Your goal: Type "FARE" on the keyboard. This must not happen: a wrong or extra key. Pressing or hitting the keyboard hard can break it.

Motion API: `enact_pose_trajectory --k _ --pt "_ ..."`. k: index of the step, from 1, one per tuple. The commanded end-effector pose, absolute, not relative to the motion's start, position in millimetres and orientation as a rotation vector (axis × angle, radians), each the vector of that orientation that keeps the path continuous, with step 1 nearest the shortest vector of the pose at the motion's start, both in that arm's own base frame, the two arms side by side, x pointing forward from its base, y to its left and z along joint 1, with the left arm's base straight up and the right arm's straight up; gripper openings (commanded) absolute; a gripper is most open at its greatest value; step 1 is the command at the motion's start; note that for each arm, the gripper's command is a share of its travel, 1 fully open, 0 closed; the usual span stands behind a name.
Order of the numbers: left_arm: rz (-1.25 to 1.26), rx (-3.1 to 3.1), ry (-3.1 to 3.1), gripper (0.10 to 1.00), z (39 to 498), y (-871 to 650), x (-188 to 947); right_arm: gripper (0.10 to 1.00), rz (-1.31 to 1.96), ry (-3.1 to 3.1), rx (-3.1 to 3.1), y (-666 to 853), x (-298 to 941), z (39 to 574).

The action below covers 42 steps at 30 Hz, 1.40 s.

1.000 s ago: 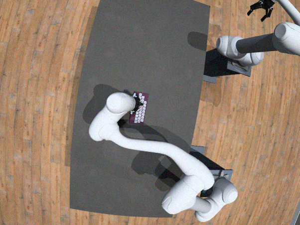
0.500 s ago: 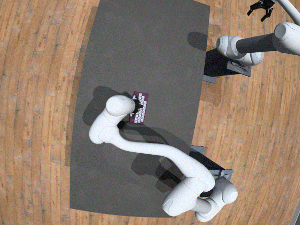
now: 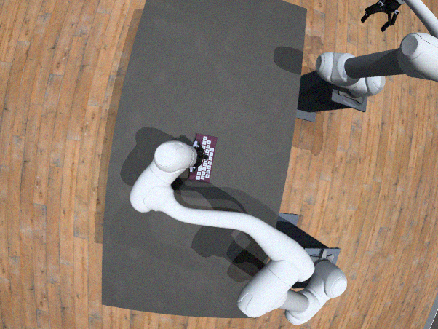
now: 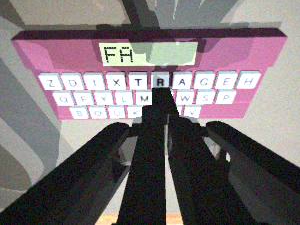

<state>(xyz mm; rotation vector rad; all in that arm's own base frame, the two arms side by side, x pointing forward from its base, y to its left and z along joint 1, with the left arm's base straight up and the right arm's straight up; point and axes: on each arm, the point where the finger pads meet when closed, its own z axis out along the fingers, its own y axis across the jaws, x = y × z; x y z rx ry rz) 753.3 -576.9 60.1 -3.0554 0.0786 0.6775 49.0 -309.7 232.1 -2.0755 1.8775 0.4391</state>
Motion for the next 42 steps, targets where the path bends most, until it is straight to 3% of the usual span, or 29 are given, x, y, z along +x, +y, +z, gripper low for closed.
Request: enact_pose_trajectory --k 1,42 --pt "0.674 -3.057 0.079 0.099 60.0 -576.9 753.8 1.0 0.437 1.878 -2.076 -310.1 49.1 232.5" --pt "0.674 -3.057 0.079 0.099 53.0 -576.9 753.8 1.0 0.437 1.878 -2.076 -310.1 49.1 232.5"
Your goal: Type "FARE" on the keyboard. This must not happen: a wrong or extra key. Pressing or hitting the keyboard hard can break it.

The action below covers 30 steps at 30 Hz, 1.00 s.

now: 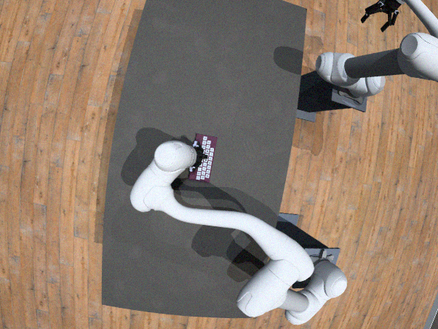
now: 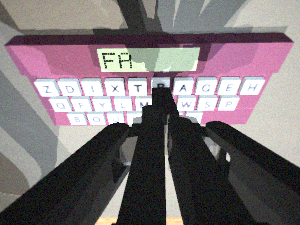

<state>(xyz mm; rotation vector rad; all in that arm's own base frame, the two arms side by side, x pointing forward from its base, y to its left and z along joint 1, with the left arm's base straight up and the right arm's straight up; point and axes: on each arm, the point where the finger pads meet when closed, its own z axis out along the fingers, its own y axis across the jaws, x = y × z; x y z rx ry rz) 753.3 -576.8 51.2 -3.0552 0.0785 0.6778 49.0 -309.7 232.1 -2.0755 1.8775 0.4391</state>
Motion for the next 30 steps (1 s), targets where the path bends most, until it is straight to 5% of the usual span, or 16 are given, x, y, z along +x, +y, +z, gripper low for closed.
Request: enact_pose_trajectory --k 1,30 --pt "0.674 -3.057 0.079 0.099 52.8 -576.9 753.8 1.0 0.437 1.878 -2.076 -310.1 49.1 232.5" --pt "0.674 -3.057 0.079 0.099 62.6 -587.1 753.2 1.0 0.437 1.878 -2.076 -310.1 49.1 232.5"
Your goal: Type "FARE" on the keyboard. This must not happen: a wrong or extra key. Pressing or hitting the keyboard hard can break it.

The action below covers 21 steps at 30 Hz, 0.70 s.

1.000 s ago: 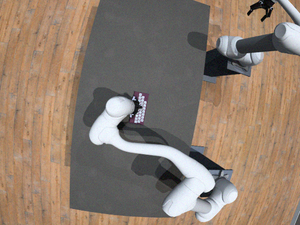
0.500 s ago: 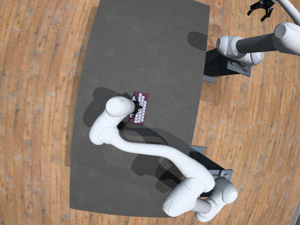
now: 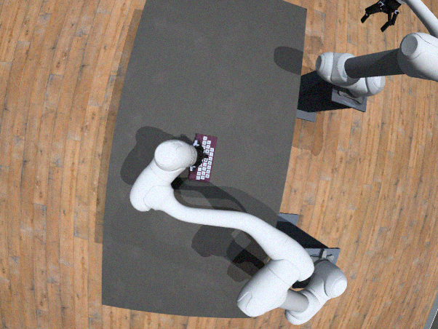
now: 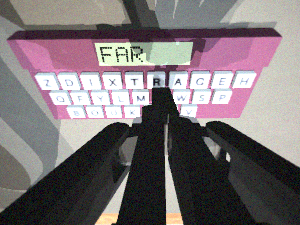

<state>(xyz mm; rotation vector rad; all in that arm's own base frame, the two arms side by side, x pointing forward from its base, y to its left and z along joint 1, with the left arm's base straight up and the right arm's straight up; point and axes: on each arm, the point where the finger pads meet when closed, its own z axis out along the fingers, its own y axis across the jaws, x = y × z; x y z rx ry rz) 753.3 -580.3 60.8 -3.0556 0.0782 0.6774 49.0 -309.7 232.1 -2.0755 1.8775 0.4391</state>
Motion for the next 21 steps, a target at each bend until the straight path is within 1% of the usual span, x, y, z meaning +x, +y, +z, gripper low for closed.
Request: enact_pose_trajectory --k 1,21 --pt "0.674 -3.057 0.079 0.099 62.7 -590.9 753.0 1.0 0.437 1.878 -2.076 -310.1 49.1 232.5" --pt "0.674 -3.057 0.079 0.099 62.6 -636.9 750.7 1.0 0.437 1.878 -2.076 -310.1 49.1 232.5"
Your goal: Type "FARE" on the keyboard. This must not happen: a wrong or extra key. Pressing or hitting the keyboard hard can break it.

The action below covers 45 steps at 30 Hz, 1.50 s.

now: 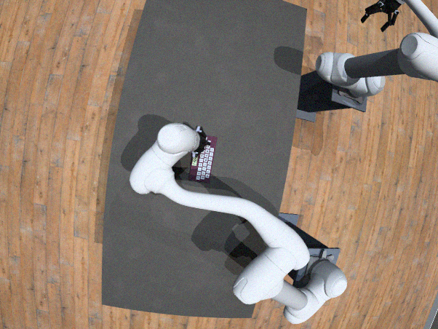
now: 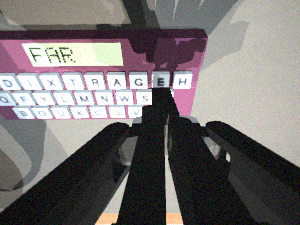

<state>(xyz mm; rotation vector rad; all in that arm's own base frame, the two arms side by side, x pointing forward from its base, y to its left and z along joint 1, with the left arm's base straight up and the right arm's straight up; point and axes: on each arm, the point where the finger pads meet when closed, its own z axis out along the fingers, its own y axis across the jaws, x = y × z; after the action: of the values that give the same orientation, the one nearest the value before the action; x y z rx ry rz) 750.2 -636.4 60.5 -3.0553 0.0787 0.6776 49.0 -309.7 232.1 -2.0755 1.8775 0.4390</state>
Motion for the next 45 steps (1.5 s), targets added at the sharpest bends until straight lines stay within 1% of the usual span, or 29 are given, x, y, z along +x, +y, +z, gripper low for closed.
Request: enact_pose_trajectory --k 1,45 --pt "0.674 -3.057 0.079 0.099 62.4 -636.9 750.7 1.0 0.437 1.878 -2.076 -310.1 49.1 232.5" --pt "0.674 -3.057 0.079 0.099 53.4 -636.9 750.7 1.0 0.437 1.878 -2.076 -310.1 49.1 232.5"
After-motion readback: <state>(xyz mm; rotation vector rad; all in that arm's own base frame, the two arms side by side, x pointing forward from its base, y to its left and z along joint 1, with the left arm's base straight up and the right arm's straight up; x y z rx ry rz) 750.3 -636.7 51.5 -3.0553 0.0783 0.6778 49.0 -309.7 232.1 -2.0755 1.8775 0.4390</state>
